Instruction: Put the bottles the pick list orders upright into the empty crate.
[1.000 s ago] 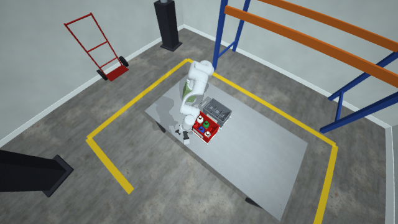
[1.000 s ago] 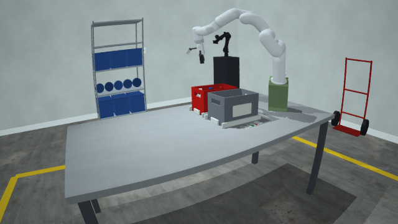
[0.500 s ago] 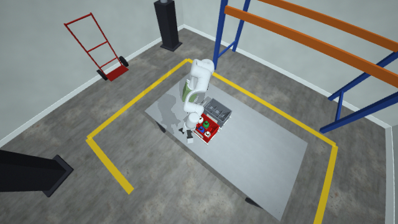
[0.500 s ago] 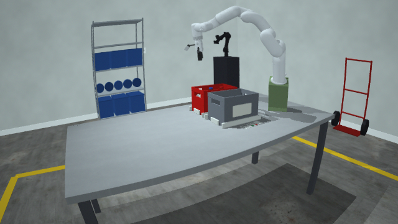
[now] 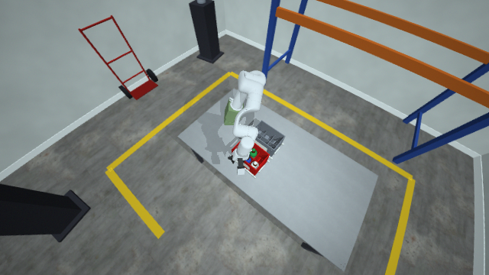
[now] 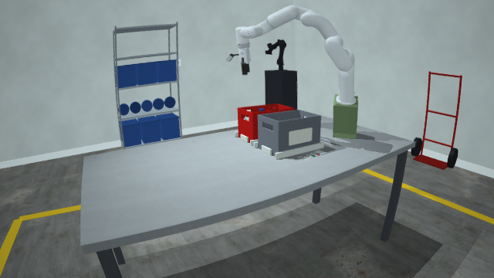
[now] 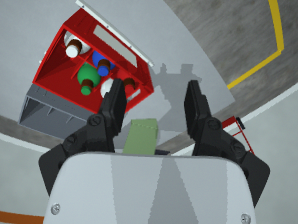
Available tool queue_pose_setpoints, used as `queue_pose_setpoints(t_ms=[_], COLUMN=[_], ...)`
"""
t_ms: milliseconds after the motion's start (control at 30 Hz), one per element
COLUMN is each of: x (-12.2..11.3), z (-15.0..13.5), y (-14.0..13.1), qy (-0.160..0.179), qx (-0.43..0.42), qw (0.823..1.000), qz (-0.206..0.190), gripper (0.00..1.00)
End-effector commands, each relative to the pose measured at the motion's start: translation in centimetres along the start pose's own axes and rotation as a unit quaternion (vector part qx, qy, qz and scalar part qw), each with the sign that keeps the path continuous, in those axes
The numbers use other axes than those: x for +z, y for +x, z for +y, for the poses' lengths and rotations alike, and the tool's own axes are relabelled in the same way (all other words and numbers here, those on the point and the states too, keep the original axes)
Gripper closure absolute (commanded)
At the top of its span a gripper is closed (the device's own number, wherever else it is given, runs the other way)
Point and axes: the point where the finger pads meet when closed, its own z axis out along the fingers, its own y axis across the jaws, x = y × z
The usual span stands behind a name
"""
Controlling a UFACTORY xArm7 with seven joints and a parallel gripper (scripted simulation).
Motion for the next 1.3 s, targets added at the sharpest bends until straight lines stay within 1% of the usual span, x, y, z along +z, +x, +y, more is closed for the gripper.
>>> queue_pose_setpoints(t_ms=[0, 133, 200, 267, 333, 500, 533, 600, 700, 767, 867, 1033, 1100, 1167, 1267], x=[-0.7, -1.3, -1.3, -1.5, -1.8, -2.4, -2.4, -2.7, -3.1, -3.1, -3.5, -4.1, -4.2, -4.4, -4.8], z=[-1.7, -3.6, -3.6, -4.5, -5.5, -7.8, -7.8, -8.8, -10.2, -10.2, -11.7, -14.1, -14.4, -15.3, -16.7], y=[0.2, 0.2, 0.2, 0.2, 0.1, -0.1, -0.1, -0.2, -0.4, -0.4, -0.6, -1.1, -1.1, -1.3, -1.7], qy=[0.006, 0.009, 0.009, 0.009, 0.018, 0.018, 0.018, 0.028, 0.028, 0.028, 0.037, 0.037, 0.037, 0.046, 0.046], qx=[0.018, 0.025, 0.025, 0.025, 0.048, 0.048, 0.048, 0.07, 0.07, 0.07, 0.092, 0.092, 0.092, 0.114, 0.114], qw=[1.0, 1.0, 1.0, 1.0, 0.999, 0.999, 0.999, 0.997, 0.997, 0.997, 0.995, 0.995, 0.995, 0.992, 0.992], qz=[0.007, 0.009, 0.009, 0.009, 0.013, 0.013, 0.013, 0.015, 0.015, 0.015, 0.016, 0.016, 0.016, 0.016, 0.016], gripper=[0.35, 0.35, 0.35, 0.35, 0.35, 0.35, 0.35, 0.35, 0.35, 0.35, 0.35, 0.35, 0.35, 0.35, 0.35])
